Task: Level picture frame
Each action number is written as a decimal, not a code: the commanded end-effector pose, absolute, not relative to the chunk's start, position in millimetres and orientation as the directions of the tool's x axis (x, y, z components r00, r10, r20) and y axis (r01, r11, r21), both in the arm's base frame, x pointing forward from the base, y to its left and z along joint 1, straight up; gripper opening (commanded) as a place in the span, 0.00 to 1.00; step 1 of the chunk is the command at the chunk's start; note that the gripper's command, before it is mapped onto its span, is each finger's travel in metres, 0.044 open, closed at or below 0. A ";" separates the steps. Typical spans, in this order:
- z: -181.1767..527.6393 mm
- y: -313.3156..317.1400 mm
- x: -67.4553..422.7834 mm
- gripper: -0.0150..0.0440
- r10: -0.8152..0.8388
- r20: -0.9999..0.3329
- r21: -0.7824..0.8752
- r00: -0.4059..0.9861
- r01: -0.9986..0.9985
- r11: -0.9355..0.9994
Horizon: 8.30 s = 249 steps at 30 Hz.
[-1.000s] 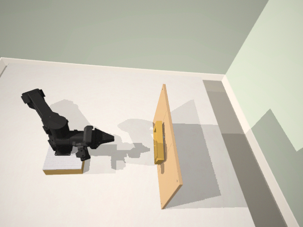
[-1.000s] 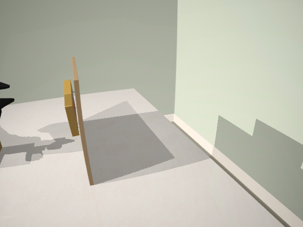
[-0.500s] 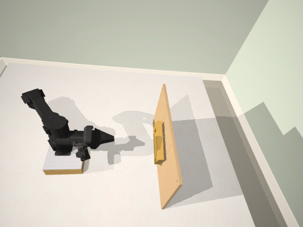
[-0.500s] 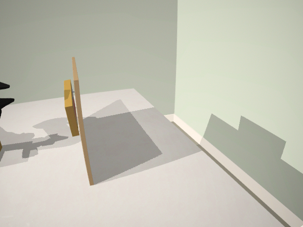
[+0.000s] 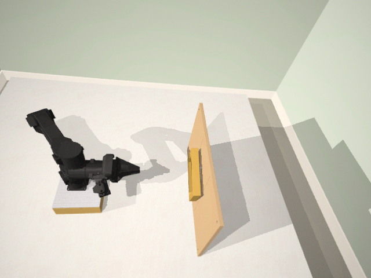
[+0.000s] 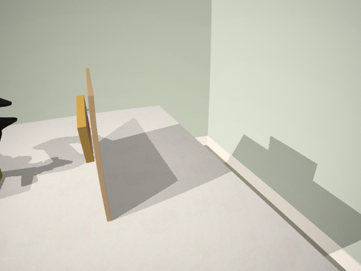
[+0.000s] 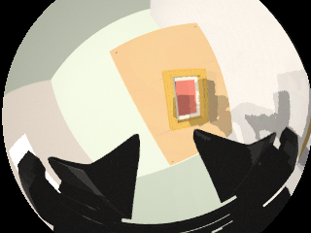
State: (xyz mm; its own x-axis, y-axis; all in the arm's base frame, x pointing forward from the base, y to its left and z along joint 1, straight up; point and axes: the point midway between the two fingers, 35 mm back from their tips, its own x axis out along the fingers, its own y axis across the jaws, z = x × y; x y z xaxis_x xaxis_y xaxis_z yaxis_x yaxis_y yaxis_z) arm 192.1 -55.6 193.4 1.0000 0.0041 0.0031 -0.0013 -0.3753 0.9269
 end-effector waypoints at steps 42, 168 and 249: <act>159.7 -36.9 263.4 0.69 0.013 -0.005 0.963 1.000 0.008 -0.269; 161.8 -36.2 380.1 0.25 0.010 0.020 0.962 1.000 -0.017 -0.274; 172.9 -38.2 379.9 0.25 0.010 0.020 0.962 1.000 -0.017 -0.274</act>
State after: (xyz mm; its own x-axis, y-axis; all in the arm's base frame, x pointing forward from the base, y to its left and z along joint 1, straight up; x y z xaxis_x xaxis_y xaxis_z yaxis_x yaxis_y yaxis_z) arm 379.8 -39.0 170.2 0.9999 0.0060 0.0107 -0.0086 -0.2732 0.9619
